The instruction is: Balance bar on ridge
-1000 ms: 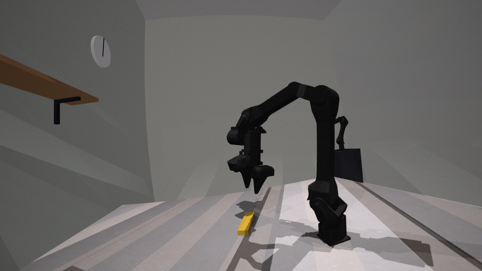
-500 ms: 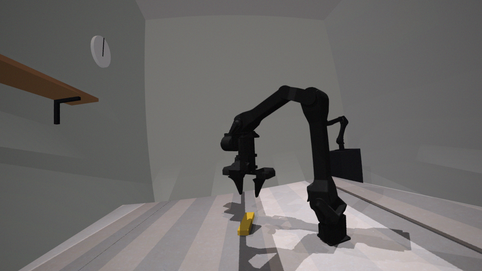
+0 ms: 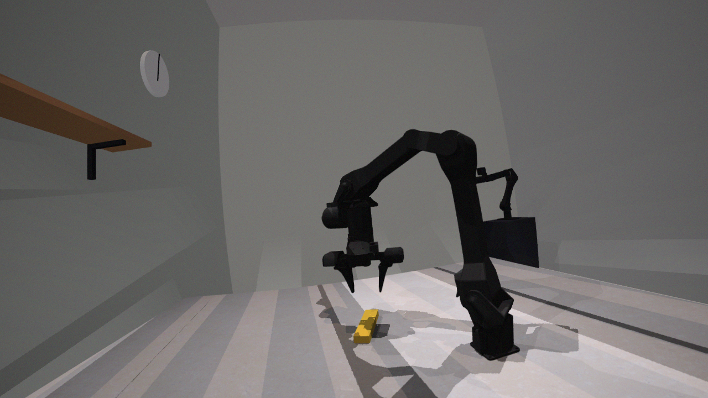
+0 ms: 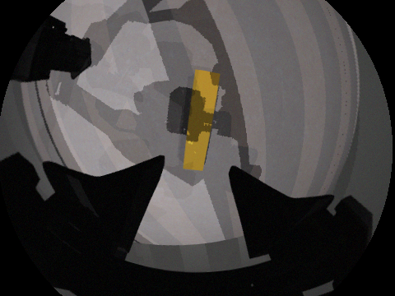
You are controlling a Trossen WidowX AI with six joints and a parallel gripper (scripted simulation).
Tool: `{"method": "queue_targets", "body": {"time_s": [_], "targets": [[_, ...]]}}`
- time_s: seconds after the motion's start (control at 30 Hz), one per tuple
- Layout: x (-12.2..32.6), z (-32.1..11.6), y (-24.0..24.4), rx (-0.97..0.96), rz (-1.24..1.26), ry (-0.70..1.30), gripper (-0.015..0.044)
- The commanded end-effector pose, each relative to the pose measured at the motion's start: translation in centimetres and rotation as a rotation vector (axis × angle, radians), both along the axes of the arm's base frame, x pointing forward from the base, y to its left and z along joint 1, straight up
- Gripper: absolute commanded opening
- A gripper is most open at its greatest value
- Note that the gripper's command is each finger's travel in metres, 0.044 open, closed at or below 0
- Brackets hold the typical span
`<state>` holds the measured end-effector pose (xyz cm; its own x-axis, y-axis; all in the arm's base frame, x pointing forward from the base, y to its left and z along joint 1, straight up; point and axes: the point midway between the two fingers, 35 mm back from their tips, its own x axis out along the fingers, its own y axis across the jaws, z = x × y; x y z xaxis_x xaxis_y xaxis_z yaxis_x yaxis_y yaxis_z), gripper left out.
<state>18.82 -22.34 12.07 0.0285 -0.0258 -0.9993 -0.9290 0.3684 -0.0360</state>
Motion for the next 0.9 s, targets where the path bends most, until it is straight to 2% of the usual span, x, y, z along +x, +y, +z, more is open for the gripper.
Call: {"method": "queue_targets", "body": {"time_s": [0.0, 0.33, 0.87], "targets": [[0.1, -0.2, -0.1, 0.003, 0.03, 0.011, 0.0315], [0.2, -4.6, -0.2, 0.004, 0.03, 0.011, 0.0315], [0.2, -6.1, -0.3, 0.004, 0.03, 0.011, 0.0315]]}}
